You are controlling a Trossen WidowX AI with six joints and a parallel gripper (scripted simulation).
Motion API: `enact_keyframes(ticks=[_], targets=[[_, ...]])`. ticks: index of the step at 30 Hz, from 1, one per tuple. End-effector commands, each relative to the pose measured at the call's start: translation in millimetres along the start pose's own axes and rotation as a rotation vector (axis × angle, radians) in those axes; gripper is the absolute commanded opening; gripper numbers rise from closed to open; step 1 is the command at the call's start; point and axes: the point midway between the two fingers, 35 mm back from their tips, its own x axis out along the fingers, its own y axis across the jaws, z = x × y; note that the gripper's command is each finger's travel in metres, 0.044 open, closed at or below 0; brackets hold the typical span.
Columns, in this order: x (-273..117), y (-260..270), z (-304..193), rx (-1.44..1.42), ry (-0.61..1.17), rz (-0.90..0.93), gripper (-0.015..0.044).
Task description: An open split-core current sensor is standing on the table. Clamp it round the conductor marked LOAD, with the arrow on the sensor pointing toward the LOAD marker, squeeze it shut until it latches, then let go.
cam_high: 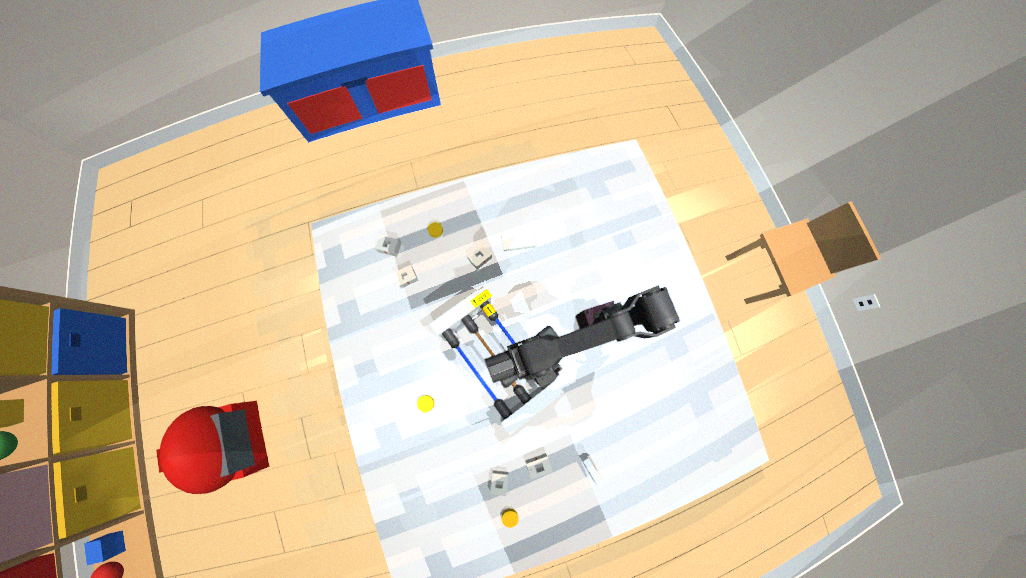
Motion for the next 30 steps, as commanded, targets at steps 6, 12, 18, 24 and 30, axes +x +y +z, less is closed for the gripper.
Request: enact_keyframes(ticks=[6, 12, 18, 24, 30], targets=[[-0.9, -0.4, -0.1, 0.000, 0.000, -0.001, 0.0000], [-0.9, -0.4, -0.1, 0.000, 0.000, -0.001, 0.0000], [-0.9, -0.4, -0.1, 0.000, 0.000, -0.001, 0.0000], [-0.9, -0.4, -0.1, 0.000, 0.000, -0.001, 0.0053], [-0.9, -0.4, -0.1, 0.000, 0.000, -0.001, 0.0210]])
